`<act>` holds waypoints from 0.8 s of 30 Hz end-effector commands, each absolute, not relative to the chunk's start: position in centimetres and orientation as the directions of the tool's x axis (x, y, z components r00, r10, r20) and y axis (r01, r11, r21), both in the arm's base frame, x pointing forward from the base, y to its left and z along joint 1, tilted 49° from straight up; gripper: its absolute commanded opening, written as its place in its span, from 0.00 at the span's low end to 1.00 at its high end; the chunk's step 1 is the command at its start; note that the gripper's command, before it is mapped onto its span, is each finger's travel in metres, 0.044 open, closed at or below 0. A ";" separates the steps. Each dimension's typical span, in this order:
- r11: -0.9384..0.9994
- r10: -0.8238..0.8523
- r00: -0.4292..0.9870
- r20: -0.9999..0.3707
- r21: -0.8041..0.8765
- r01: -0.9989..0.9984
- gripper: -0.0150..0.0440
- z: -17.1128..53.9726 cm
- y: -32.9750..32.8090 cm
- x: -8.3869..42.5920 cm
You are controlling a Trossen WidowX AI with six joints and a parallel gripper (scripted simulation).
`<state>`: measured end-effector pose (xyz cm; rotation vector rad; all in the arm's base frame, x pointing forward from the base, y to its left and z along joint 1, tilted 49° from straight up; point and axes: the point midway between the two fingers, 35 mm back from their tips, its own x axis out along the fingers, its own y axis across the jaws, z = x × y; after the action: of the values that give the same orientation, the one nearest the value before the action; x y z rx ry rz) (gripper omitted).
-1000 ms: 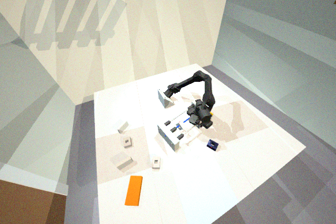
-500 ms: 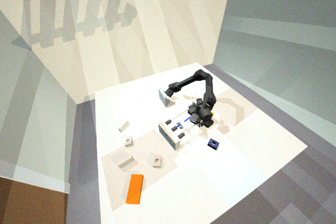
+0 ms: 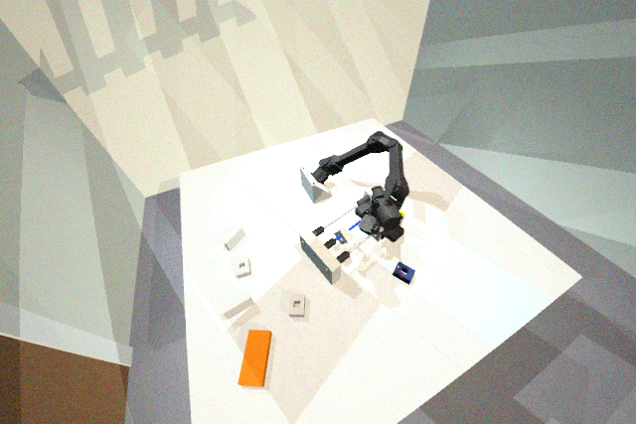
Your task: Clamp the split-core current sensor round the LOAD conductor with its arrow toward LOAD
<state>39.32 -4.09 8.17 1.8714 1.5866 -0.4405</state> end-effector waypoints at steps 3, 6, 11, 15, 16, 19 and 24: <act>-0.069 0.752 0.216 -0.623 0.251 0.965 0.74 8.2 -4.1 39.3; -0.069 0.752 0.216 -0.623 0.251 0.965 0.87 8.2 -4.1 39.3; -0.069 0.752 0.216 -0.623 0.251 0.965 1.00 8.2 -4.1 39.3; -0.069 0.752 0.216 -0.623 0.251 0.965 1.00 8.2 -4.1 39.3; -0.069 0.752 0.216 -0.623 0.251 0.965 1.00 8.2 -4.1 39.3; -0.082 0.750 0.233 -0.619 0.261 0.962 1.00 8.8 -5.1 39.0; -0.179 0.721 0.356 -0.594 0.337 0.924 1.00 13.4 -11.5 35.9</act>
<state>37.46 -7.60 10.36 1.9201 1.5445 -0.4219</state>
